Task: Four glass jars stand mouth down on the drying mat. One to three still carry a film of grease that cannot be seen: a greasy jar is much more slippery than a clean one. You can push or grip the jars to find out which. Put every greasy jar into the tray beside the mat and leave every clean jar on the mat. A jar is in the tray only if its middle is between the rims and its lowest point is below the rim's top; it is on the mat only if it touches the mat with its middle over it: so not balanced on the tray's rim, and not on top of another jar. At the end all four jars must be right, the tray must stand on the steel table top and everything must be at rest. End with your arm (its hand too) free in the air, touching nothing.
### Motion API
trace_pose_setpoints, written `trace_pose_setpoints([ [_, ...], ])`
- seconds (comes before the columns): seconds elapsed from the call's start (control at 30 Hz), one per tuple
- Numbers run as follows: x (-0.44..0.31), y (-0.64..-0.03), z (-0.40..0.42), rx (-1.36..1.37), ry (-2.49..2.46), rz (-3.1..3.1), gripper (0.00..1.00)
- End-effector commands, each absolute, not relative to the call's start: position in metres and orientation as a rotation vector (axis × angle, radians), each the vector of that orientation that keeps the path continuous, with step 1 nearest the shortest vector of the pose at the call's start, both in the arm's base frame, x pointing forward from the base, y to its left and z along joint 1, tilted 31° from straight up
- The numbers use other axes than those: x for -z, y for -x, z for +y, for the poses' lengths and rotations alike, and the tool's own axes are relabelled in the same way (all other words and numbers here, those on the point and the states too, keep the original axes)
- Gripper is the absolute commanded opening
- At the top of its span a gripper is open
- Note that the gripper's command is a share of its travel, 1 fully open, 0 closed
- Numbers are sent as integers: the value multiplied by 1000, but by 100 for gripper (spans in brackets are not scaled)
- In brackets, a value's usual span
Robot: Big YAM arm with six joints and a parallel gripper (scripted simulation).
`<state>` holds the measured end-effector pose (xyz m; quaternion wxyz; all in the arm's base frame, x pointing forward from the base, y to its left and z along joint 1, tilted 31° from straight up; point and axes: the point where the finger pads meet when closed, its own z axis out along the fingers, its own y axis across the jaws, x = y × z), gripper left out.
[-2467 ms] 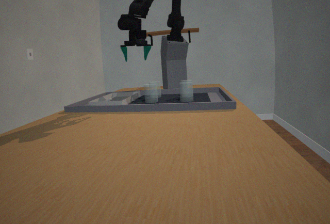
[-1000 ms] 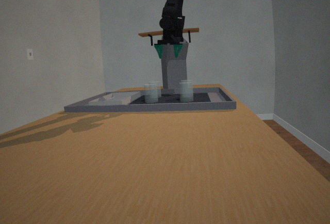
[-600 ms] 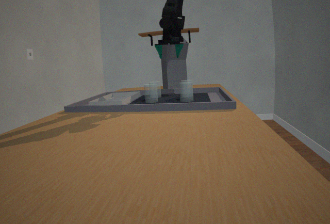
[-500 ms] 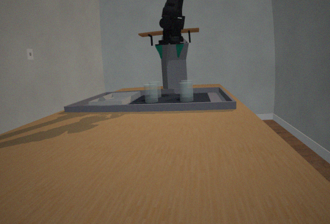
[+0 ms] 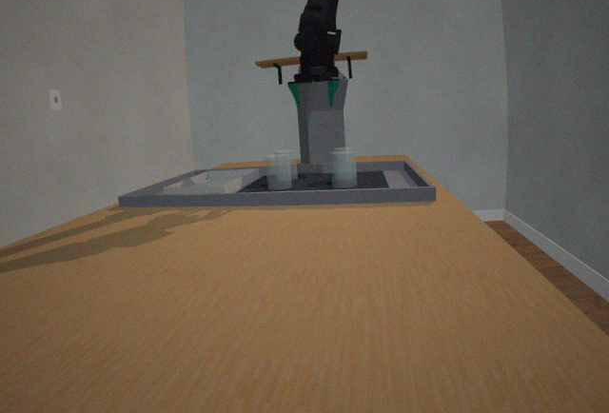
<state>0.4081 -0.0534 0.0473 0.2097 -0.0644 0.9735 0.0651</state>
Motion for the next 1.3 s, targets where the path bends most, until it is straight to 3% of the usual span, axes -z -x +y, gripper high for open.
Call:
trace_pose_setpoints([
  [0.0, -52, -409, -61, -180, 104, 2688, 100],
  [0.37, -58, -414, -63, -253, -166, 2642, 100],
  [1.27, -66, -415, -72, -264, -243, 2620, 100],
])
